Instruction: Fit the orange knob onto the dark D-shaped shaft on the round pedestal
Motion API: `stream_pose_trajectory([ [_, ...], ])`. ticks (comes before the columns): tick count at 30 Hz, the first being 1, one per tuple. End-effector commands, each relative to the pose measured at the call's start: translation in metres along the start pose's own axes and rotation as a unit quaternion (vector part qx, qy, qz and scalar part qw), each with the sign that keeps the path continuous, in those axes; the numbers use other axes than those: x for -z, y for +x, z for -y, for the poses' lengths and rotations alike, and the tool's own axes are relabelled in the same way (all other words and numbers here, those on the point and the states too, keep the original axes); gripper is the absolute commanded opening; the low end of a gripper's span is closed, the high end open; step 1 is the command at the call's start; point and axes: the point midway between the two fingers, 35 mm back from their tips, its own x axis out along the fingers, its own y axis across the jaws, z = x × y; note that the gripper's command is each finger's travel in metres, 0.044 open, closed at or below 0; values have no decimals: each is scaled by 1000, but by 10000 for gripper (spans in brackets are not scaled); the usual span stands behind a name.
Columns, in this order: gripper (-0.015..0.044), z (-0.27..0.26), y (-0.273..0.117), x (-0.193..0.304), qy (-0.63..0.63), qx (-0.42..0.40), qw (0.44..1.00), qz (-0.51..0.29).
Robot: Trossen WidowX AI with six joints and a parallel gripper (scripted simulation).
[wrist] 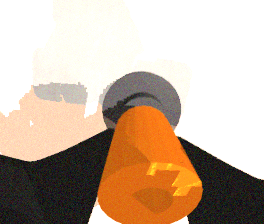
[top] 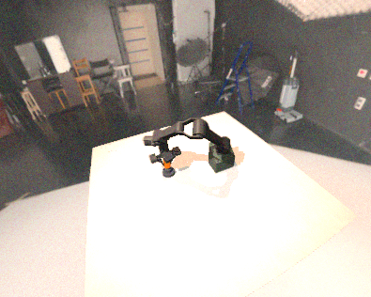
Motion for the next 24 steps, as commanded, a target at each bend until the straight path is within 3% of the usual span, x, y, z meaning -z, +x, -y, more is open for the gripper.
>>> stream_pose_trajectory([
  [1, 0, 3, -1, -1, -18, 1, 1000, -2],
  [24, 0, 1, 1, 0, -18, 1, 1000, -2],
])
